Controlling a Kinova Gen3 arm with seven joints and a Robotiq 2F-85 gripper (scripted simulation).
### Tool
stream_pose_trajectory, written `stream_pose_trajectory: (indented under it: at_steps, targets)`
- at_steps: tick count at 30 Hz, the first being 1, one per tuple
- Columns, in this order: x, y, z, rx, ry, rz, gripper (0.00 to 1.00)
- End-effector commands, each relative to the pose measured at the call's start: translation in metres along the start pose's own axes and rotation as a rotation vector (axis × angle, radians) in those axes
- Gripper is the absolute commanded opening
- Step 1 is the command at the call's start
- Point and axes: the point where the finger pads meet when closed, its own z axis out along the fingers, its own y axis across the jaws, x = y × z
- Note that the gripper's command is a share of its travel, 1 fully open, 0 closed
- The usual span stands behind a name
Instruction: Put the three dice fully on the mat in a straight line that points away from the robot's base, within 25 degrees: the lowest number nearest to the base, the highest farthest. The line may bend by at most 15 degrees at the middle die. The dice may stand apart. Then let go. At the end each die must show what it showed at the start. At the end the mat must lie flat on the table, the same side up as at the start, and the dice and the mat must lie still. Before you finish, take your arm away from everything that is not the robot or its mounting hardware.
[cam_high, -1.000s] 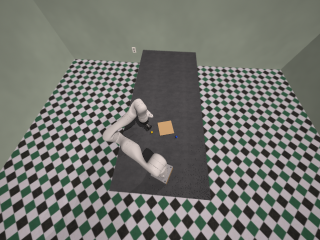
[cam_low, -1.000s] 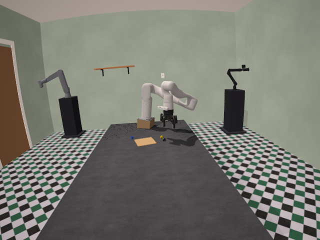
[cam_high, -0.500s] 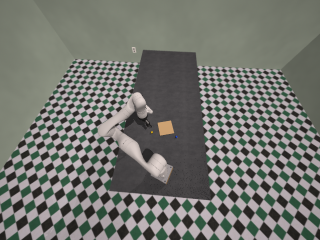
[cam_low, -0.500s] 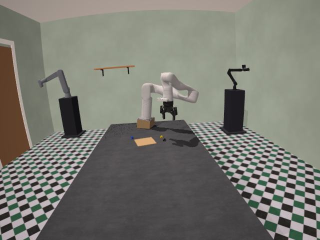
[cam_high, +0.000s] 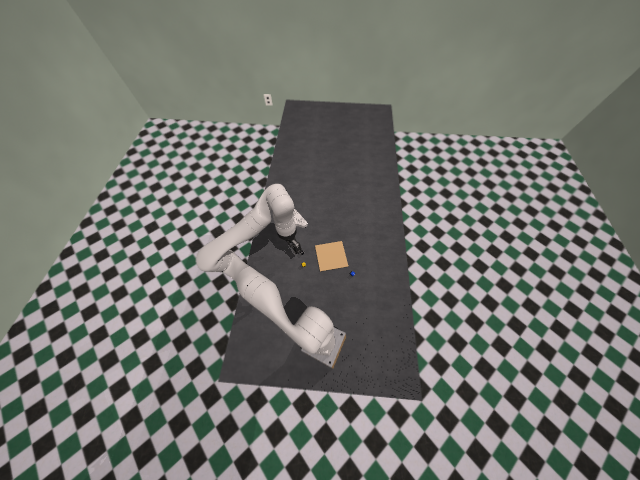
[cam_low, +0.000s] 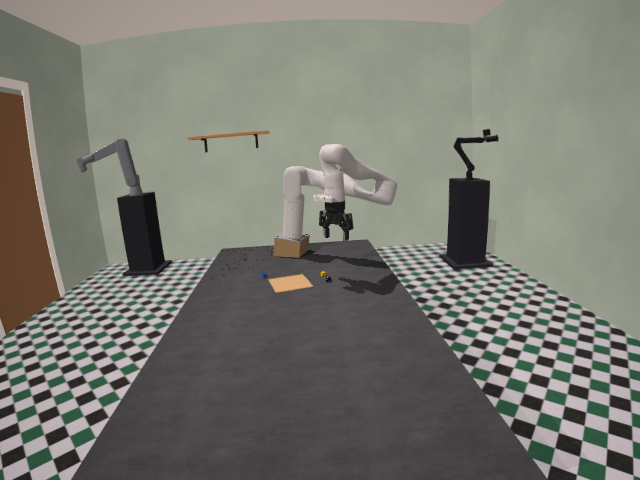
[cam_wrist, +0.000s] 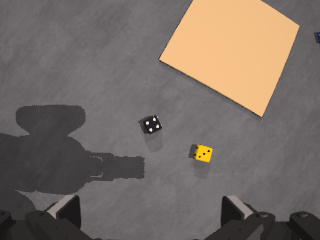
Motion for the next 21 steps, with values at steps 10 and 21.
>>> stream_pose_trajectory:
  at_steps: [10, 21]
  targets:
    - [0.070, 0.051, 0.003, -0.001, 0.007, 0.384, 1.00]
    - [0.129, 0.124, 0.006, -0.002, 0.008, 0.826, 1.00]
